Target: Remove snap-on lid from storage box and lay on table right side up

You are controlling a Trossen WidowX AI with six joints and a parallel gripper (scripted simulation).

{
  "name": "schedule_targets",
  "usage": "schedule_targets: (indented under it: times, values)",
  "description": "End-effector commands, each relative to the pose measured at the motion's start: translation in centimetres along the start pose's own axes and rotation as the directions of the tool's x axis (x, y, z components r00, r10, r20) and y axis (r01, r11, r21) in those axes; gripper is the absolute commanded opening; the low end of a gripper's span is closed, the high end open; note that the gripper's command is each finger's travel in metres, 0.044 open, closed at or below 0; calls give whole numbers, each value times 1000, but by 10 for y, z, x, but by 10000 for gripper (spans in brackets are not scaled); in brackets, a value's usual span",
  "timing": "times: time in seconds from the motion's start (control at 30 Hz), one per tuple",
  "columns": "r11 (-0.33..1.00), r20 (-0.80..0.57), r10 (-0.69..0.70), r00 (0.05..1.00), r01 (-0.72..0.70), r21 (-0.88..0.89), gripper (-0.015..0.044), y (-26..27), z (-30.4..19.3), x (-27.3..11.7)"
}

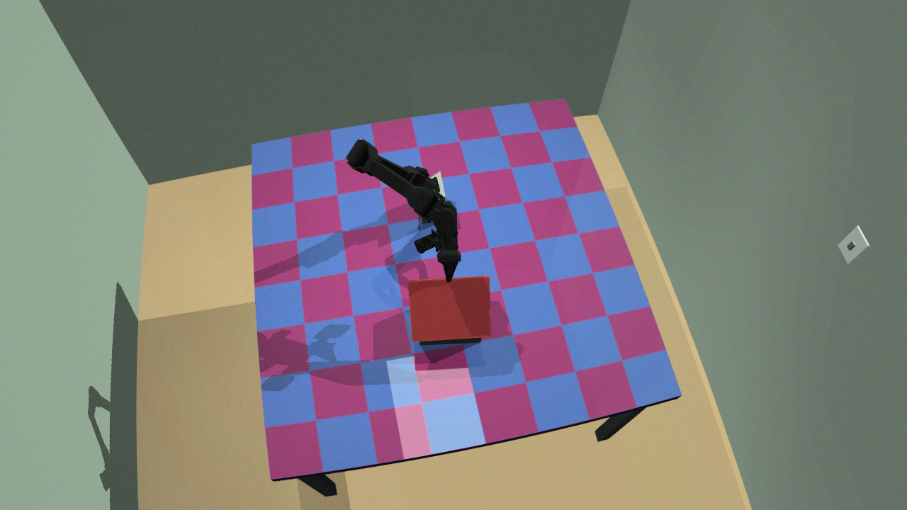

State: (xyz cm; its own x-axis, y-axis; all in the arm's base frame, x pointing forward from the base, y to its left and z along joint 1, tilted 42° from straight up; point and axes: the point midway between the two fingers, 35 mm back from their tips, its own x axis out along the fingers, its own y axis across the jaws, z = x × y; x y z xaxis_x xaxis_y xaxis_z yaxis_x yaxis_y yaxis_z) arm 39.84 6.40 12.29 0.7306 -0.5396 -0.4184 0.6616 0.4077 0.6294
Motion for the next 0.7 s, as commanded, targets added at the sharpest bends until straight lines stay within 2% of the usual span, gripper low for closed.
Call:
schedule_targets:
  times: [0.0, 0.67]
  values:
    - [1000, -2, 7, 1000, -7, 3, 0, -1, 7, -1]
    - [1000, -1, 7, 1000, -7, 1, 0, -5, 47, -5]
